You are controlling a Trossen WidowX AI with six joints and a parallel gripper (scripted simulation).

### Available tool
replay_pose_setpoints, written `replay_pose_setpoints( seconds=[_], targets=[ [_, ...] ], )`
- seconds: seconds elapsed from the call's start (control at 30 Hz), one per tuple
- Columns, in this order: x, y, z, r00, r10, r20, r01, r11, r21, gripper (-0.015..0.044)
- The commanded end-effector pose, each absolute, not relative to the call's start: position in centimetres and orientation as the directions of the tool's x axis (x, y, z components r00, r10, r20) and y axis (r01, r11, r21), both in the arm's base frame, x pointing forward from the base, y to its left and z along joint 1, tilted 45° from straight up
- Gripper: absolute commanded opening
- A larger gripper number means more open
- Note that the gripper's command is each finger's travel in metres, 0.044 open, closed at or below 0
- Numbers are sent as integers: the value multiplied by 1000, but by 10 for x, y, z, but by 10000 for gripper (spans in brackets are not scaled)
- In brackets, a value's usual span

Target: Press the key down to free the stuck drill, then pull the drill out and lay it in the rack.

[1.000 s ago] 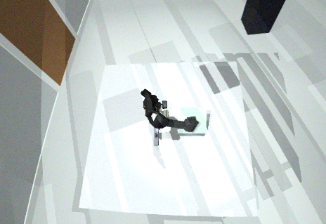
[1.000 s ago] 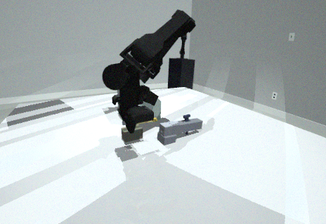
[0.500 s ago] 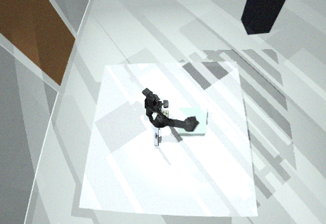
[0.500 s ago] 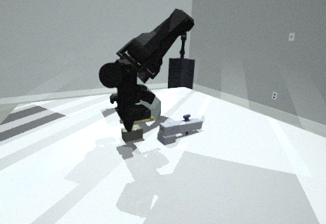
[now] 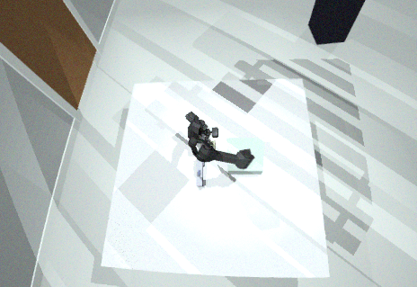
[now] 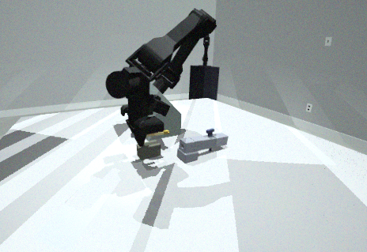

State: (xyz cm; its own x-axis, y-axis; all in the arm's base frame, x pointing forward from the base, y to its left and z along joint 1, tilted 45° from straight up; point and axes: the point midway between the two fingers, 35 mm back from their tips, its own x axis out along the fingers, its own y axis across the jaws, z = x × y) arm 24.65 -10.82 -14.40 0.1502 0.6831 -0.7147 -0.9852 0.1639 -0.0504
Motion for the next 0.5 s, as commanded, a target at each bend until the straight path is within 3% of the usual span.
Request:
replay_pose_setpoints(
  seconds=[0.0,0.47],
  targets=[
    [238,-107,-146,144,684,-715,-986,161,-45,0],
    [221,-105,-152,144,684,-715,-986,161,-44,0]
  ],
)
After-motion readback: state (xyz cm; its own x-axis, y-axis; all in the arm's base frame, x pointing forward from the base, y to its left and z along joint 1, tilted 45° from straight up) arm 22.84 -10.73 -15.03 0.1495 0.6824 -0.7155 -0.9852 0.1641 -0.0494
